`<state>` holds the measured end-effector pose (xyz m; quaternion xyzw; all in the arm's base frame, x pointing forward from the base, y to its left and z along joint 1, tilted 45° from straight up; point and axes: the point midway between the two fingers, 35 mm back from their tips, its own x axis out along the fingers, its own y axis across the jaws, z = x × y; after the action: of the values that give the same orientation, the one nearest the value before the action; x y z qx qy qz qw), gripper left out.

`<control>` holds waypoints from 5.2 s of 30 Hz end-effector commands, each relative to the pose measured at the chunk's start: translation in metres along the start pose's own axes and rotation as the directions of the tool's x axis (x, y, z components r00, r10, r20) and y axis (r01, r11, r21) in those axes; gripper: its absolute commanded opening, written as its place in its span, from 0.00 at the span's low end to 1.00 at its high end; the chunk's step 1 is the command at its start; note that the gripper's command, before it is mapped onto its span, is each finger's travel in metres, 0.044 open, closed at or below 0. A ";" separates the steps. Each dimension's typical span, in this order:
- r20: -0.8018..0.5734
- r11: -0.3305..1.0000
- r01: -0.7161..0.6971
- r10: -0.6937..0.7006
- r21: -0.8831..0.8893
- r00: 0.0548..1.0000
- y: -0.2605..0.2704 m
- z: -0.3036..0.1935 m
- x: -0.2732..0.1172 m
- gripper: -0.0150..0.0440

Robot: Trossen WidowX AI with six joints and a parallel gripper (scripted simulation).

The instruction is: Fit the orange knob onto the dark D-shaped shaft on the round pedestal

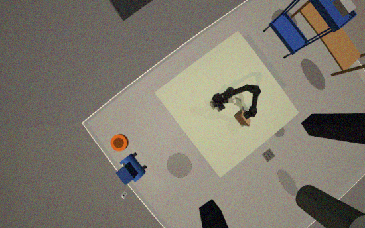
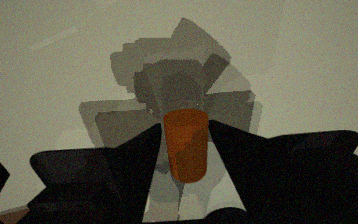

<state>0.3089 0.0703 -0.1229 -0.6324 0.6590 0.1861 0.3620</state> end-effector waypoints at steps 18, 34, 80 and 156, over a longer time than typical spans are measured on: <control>0.083 1.000 0.001 -0.001 -0.001 0.997 0.000 -0.004 -0.003 0.56; 0.353 1.000 0.000 0.001 -0.003 0.936 0.000 -0.019 -0.012 0.56; 0.891 1.000 -0.001 0.009 -0.010 0.453 0.001 -0.068 -0.012 0.56; -0.003 1.000 0.001 -0.001 -0.008 1.000 0.000 -0.072 -0.115 1.00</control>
<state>0.2778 0.0901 -0.0098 -0.5615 0.6581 0.2751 0.4195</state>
